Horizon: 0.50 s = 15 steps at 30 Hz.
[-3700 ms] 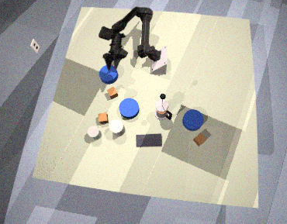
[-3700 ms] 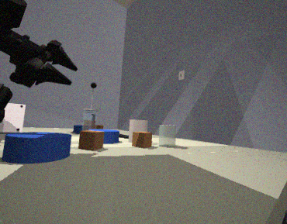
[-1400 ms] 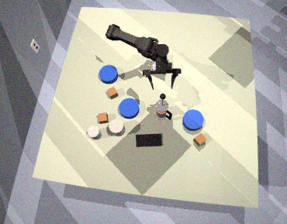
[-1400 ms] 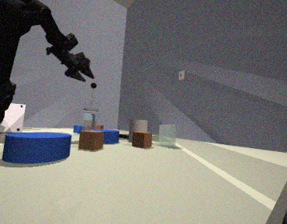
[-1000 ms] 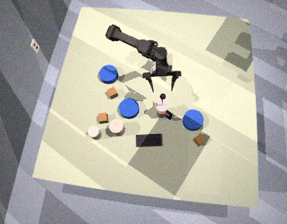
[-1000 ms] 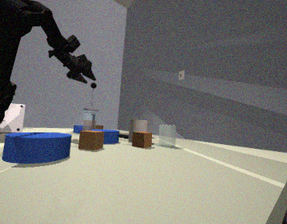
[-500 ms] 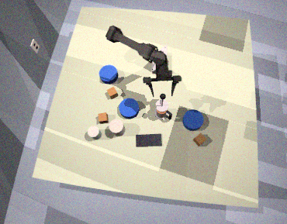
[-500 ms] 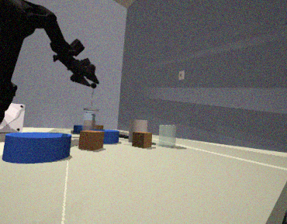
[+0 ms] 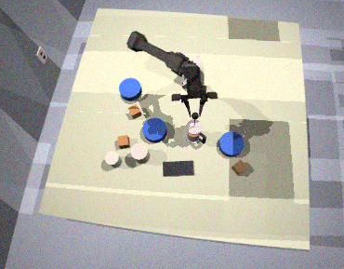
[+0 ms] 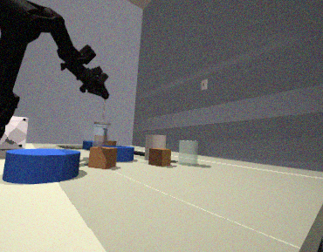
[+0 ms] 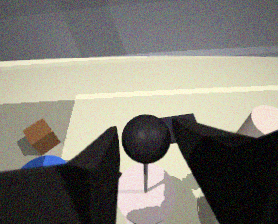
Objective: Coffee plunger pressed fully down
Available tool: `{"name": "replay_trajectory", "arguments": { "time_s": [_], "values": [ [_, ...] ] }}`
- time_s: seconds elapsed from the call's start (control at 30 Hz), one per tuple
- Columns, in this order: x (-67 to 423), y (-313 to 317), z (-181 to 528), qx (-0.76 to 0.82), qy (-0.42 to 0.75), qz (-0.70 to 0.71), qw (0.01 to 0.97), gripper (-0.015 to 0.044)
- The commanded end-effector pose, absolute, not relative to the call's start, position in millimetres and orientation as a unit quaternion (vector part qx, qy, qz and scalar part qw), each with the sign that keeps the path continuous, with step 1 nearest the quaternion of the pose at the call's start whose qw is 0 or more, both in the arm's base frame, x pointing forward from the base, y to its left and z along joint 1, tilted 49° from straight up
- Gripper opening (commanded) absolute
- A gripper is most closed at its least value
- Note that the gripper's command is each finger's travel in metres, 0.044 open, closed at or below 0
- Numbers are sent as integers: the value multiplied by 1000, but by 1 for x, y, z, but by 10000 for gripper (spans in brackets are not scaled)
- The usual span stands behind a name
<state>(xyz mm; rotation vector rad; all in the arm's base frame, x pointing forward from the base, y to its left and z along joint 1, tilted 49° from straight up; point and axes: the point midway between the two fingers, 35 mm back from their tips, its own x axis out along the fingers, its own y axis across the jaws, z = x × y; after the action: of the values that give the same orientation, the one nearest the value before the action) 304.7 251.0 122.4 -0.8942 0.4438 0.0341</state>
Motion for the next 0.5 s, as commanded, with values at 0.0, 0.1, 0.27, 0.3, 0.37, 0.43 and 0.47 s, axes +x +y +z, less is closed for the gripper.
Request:
{"name": "replay_trajectory", "arguments": {
  "time_s": [0.0,0.1,0.27,0.3,0.37,0.43,0.47],
  "values": [
    [305,252,122,-429,213,18,878,123],
    [305,252,122,-429,213,18,878,123],
    [305,251,122,-429,213,18,878,123],
    [305,251,121,-429,213,18,878,123],
    [306,250,120,-429,213,18,878,123],
    [306,248,118,-429,213,18,878,123],
    [307,247,117,-429,213,18,878,123]
  ]
}}
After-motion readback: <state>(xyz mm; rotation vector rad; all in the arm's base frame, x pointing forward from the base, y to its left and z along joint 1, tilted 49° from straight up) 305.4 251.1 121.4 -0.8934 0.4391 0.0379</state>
